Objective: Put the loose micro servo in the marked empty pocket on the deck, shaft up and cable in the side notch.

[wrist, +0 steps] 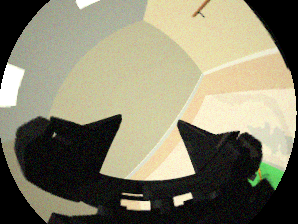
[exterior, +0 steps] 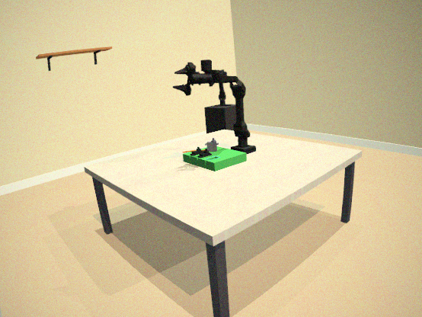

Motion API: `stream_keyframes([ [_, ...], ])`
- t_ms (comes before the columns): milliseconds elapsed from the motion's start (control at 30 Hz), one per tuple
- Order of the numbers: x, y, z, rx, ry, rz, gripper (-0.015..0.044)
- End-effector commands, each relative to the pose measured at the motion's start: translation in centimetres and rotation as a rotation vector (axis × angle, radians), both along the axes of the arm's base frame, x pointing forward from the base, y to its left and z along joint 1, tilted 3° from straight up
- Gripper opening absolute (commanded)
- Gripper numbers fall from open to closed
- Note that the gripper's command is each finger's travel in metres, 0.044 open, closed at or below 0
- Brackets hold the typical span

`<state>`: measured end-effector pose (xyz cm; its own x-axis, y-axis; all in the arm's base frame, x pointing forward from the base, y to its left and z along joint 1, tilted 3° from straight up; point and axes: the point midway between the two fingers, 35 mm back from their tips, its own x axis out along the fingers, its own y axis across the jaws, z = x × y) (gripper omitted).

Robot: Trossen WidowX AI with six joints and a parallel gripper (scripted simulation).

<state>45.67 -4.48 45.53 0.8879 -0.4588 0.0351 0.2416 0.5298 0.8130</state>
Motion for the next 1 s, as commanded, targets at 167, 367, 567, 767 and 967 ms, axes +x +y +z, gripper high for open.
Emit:
stream_keyframes([
  [167,-0.1,-1.6,-7.4,-0.044,0.309,0.038,0.0440],
  [367,-1.3,-2.6,-12.3,-0.047,0.512,0.069,0.0440],
  [567,-3.3,-3.4,-17.1,-0.026,0.713,0.103,0.0440],
  [767,-6.1,-4.0,-21.4,0.015,0.908,0.142,0.0440],
  [967,-9.5,-4.4,-25.1,0.076,1.096,0.187,0.0440],
])
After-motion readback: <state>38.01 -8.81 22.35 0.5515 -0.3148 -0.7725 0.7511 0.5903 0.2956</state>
